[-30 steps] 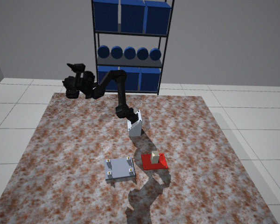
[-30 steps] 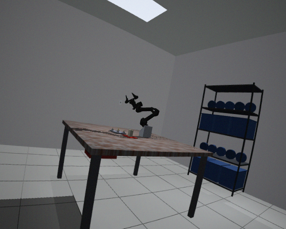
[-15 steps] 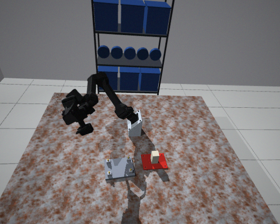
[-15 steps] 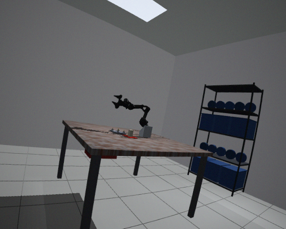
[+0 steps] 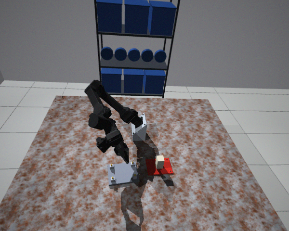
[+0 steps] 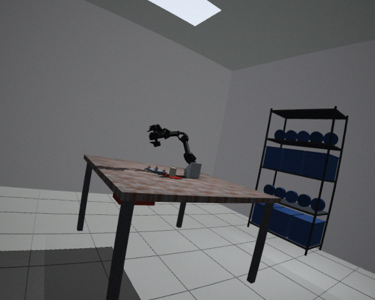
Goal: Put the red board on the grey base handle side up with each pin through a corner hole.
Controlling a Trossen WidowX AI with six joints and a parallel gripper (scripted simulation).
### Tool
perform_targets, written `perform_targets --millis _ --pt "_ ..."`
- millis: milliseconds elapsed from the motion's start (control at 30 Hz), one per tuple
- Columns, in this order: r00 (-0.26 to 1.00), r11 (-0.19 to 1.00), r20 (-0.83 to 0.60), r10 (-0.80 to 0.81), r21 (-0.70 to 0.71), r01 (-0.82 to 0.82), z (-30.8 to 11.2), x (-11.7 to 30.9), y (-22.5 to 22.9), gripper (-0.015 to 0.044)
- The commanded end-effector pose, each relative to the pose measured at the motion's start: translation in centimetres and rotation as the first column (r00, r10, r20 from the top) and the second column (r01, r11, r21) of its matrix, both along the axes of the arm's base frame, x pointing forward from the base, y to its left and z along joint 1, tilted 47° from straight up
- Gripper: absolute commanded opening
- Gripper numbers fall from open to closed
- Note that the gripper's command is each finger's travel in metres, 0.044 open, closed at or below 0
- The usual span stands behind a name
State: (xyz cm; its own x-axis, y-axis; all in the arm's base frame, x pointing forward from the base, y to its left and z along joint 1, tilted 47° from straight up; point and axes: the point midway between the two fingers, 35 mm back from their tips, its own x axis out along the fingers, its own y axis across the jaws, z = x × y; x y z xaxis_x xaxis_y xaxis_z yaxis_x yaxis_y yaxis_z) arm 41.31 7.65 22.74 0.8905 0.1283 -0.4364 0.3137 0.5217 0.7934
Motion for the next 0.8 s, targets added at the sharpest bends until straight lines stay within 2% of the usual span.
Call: perform_targets --millis 0,200,400,600,667,767 --pt "0.975 0.987 -0.219 0.028 -0.148 -0.061 -5.7 -0.1 2.1 0.0440" --pt "0.832 0.894 -0.555 0.008 -0.368 -0.255 -14.2 -2.9 4.9 0.0440" --pt "0.588 0.644 -0.798 -0.134 -0.521 -0.560 -21.0 -8.2 6.4 0.0440" --pt "0.381 0.259 -0.850 -0.364 -0.485 -0.835 -23.9 -13.3 6.3 0.0440" --pt "0.365 0.214 -0.845 -0.391 -0.469 -0.857 -24.0 -13.7 6.3 0.0440" --pt "0.365 0.214 -0.845 -0.391 -0.469 -0.857 -24.0 -13.7 6.3 0.0440"
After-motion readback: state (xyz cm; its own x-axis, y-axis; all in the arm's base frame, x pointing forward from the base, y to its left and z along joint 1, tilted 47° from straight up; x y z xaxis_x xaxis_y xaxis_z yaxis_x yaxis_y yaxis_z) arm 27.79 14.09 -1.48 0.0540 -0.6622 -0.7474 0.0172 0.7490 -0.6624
